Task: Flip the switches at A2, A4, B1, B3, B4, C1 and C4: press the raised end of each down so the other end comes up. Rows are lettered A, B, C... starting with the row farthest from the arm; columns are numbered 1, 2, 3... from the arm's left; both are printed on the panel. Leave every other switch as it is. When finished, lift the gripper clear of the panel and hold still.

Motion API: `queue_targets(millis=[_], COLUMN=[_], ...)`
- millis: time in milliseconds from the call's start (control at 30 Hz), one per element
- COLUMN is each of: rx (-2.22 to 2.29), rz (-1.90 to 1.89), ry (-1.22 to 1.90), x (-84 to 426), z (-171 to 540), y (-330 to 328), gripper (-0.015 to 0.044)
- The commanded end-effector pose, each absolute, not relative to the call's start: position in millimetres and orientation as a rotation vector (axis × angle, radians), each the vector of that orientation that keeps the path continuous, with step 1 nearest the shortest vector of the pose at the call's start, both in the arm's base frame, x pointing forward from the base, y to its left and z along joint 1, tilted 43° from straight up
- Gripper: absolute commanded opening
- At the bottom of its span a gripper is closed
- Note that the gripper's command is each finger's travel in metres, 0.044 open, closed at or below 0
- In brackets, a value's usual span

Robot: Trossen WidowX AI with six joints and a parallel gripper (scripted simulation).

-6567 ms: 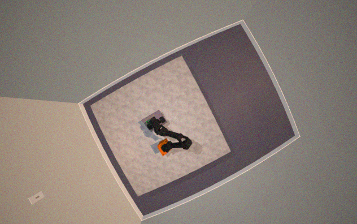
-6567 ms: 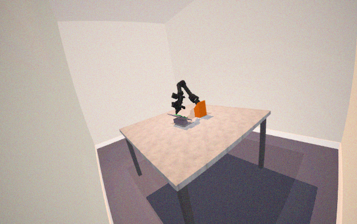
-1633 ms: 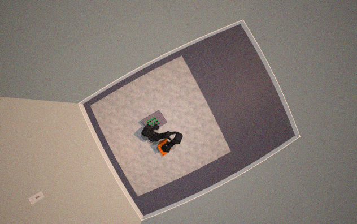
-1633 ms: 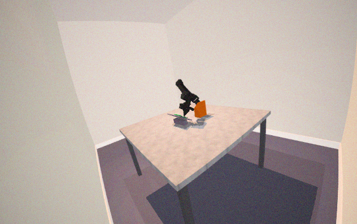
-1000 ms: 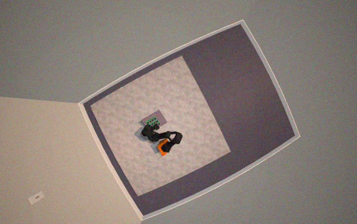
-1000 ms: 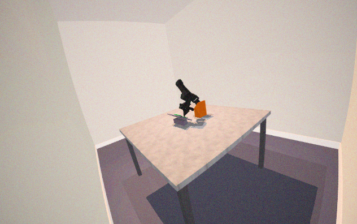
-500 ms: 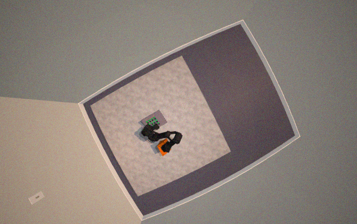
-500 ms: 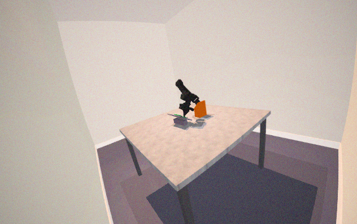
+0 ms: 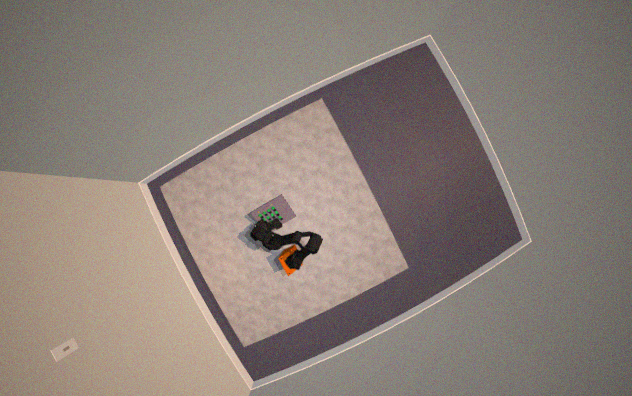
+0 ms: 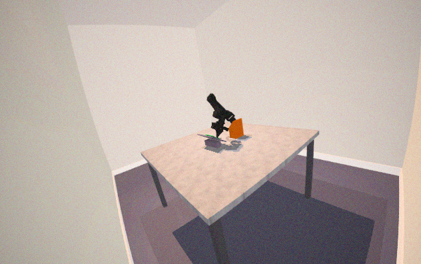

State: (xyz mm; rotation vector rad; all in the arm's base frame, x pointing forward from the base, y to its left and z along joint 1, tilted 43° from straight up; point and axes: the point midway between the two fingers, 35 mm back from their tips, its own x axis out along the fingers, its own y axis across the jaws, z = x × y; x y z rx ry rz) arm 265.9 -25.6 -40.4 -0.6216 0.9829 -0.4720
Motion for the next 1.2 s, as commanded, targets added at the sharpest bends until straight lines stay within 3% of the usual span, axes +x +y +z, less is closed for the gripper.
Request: queue_targets(millis=[0,733,1167], rx=[-0.629,-0.622,-0.626], rz=[-0.467,-0.474,-0.476], ry=[0.993,1.02,1.021], x=[264,236,231], z=[-43,-2,39], y=[-27,16,-29], gripper=[0.0,0.0,0.0])
